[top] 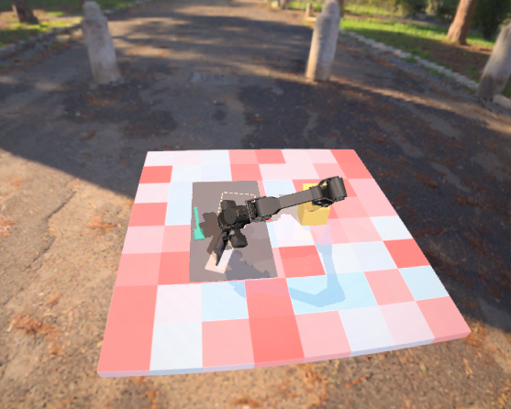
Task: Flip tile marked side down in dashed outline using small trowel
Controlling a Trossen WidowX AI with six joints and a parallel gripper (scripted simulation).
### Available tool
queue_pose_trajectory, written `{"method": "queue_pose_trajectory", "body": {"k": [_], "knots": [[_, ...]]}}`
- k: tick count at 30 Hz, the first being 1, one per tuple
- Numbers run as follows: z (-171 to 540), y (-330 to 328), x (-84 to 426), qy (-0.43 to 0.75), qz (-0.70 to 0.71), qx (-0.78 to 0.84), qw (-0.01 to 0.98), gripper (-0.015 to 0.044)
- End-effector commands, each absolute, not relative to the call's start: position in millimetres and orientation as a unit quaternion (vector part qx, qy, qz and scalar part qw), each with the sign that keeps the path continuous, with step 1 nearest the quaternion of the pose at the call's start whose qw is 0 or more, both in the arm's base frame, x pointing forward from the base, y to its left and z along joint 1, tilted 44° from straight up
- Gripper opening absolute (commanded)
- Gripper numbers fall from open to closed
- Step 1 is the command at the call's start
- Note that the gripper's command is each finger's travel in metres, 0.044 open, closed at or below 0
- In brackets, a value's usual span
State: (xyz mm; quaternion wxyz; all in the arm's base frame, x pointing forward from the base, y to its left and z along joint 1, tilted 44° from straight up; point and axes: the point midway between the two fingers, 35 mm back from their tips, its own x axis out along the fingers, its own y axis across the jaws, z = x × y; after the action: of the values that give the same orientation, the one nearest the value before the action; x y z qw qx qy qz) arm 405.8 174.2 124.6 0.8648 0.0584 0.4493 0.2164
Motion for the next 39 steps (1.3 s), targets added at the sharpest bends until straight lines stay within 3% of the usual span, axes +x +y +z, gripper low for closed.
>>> {"method": "queue_pose_trajectory", "body": {"k": [1,23,39], "knots": [[122,177,400,0.430,0.233,0.010,0.872,0.0300],[113,186,372,0.267,0.298,-0.310,0.863,0.0300],[105,191,382,0.262,0.298,-0.319,0.861,0.0300]]}}
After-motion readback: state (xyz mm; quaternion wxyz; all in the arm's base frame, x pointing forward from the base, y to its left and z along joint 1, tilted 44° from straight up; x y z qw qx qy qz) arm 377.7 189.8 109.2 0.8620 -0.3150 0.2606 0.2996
